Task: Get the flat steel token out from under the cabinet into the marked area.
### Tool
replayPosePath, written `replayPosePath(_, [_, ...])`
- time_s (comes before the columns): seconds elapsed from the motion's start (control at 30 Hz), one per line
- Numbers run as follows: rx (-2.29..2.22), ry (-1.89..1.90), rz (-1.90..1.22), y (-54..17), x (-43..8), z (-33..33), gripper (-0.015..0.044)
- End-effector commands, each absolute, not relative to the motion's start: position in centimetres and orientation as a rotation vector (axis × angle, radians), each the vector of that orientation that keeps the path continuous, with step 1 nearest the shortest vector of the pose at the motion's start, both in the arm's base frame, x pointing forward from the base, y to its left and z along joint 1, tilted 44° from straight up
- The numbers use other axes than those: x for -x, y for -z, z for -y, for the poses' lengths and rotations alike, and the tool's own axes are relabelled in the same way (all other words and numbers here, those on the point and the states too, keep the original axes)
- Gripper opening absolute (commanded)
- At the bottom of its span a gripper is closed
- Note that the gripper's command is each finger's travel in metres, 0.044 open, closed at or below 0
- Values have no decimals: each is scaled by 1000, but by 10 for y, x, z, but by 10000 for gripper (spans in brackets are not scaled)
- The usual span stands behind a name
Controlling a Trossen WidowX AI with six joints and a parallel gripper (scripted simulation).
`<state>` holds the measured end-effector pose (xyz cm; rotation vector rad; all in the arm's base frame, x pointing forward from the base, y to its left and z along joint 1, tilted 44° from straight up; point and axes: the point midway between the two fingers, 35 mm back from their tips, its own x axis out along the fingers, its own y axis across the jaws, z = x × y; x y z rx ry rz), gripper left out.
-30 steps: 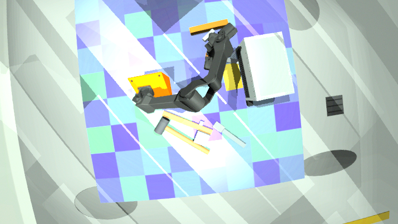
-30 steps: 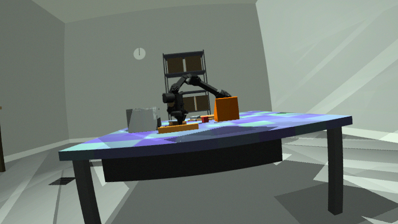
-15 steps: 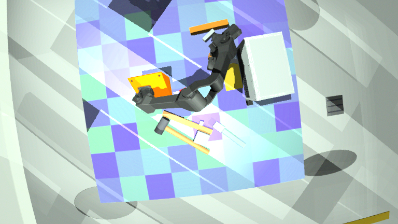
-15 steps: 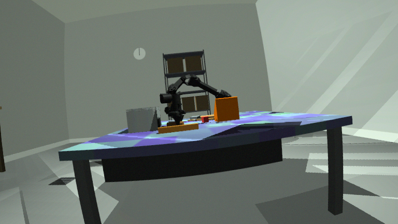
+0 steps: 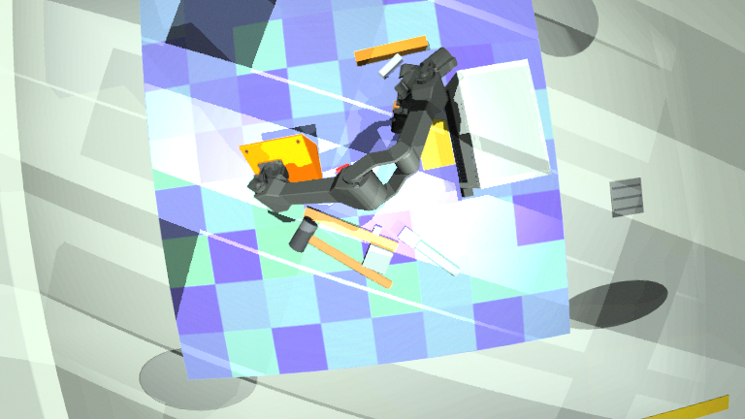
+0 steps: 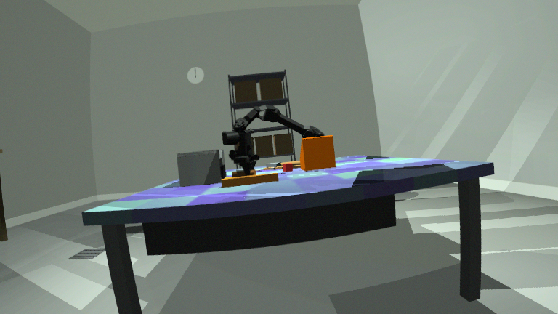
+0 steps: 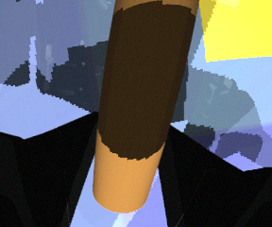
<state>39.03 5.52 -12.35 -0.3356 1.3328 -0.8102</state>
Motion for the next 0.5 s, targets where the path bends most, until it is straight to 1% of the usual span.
replayPosePath(0.0, [336,815,-1328,120,-390,-50,0])
replayPosePath(0.47, [337,815,-1328,110,-385,-39,0])
